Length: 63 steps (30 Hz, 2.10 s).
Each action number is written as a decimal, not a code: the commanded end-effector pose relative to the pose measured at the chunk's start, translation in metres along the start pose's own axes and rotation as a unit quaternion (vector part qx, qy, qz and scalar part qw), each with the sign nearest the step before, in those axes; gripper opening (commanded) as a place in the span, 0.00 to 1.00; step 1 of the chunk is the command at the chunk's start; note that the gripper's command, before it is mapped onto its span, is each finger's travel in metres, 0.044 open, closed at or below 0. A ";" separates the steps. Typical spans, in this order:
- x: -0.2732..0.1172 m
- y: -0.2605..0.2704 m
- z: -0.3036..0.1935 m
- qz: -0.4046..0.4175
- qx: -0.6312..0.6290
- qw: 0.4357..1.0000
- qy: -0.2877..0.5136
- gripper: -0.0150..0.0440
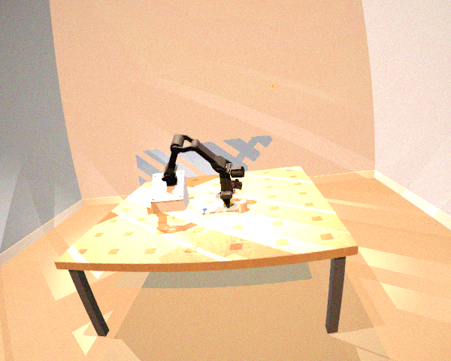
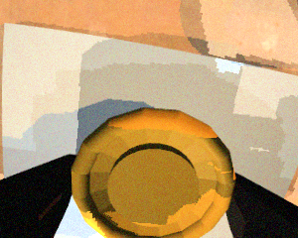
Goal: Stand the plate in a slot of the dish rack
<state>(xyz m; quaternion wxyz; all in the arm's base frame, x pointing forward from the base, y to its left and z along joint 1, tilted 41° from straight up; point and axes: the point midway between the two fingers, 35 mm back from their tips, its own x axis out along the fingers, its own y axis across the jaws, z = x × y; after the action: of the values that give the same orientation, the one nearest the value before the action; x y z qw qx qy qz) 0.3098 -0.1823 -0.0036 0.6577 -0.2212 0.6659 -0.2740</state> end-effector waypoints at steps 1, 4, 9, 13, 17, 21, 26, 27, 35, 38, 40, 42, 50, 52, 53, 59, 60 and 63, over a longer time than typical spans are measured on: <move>0.000 0.000 0.000 0.000 -0.002 1.000 -0.001 0.74; -0.001 0.000 0.000 0.001 -0.002 1.000 -0.001 0.64; -0.025 0.002 0.007 0.004 -0.002 1.000 -0.001 0.41; -0.049 0.004 0.011 0.007 -0.002 1.000 -0.001 0.25; -0.074 0.006 0.014 0.009 -0.002 1.000 -0.001 0.25; -0.099 0.007 0.014 0.009 -0.002 1.000 -0.001 0.25; -0.129 0.008 0.014 0.008 -0.002 1.000 -0.001 0.25; -0.135 0.009 0.014 0.008 -0.002 1.000 -0.001 0.25; -0.172 0.010 0.011 0.004 -0.002 1.000 -0.001 0.25; -0.173 0.018 0.008 0.005 0.008 1.000 -0.001 0.25; -0.174 0.037 0.000 0.009 0.036 0.999 -0.001 0.25; -0.175 0.057 -0.011 0.011 0.068 0.998 -0.001 0.25; -0.174 0.123 -0.065 0.009 0.196 0.980 0.003 0.25; -0.173 0.131 -0.075 0.007 0.217 0.976 0.003 0.25; -0.173 0.132 -0.076 0.006 0.220 0.976 0.003 0.25; -0.171 0.132 -0.076 0.010 0.214 0.977 0.008 0.25; -0.169 0.133 -0.077 0.014 0.206 0.978 0.014 0.25; -0.160 0.136 -0.078 0.031 0.179 0.983 0.034 0.25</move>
<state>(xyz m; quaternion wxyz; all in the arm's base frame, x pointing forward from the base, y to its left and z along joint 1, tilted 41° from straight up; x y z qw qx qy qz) 0.2495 0.0334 0.0332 0.6813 -0.0674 0.6159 -0.3898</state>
